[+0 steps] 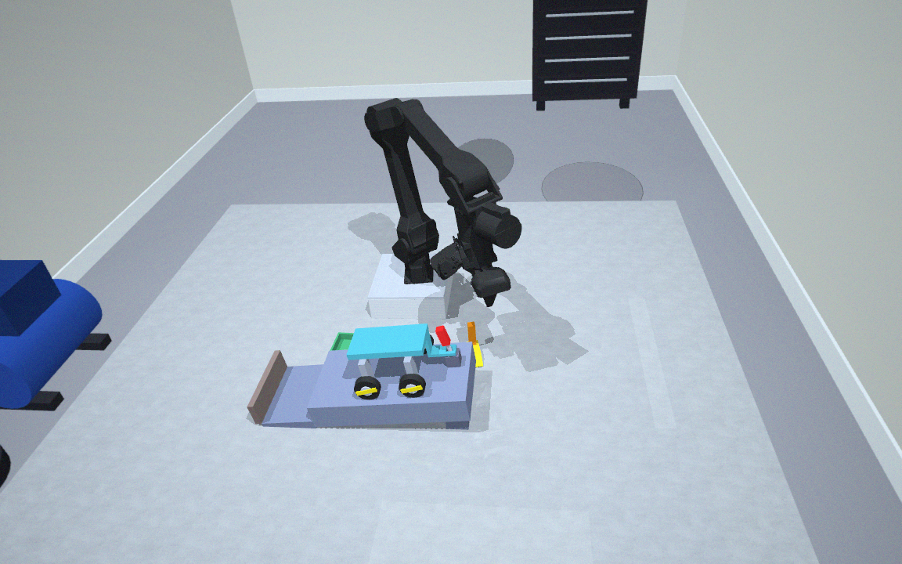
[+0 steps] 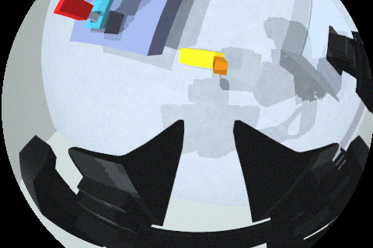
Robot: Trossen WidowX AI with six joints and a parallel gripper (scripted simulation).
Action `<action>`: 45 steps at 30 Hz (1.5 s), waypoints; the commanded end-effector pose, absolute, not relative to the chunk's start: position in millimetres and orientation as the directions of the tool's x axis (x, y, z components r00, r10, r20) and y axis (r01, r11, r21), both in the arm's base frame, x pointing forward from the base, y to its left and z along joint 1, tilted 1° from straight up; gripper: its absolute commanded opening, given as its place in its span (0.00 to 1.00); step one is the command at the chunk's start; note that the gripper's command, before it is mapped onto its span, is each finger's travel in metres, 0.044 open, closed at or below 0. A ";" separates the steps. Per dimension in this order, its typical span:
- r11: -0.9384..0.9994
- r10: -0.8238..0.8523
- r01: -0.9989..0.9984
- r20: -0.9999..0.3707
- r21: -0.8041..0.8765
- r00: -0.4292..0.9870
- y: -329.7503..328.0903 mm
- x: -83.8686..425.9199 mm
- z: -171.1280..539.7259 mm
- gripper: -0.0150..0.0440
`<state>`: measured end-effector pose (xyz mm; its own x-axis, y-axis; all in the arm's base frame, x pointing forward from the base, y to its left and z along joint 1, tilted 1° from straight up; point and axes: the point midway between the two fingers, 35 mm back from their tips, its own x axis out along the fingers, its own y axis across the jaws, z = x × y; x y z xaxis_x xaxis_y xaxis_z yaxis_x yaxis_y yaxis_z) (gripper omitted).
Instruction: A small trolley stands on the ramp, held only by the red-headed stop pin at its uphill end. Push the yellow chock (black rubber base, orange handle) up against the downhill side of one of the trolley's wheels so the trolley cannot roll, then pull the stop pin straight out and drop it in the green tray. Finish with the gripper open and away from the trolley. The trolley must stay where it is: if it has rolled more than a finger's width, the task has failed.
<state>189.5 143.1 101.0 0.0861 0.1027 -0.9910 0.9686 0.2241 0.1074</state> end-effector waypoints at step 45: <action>0.116 -0.006 0.993 -1.000 0.026 0.027 113.9 189.7 30.4 0.58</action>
<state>190.4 115.4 37.7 0.0319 0.0024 -0.9995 0.9930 0.1140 0.0319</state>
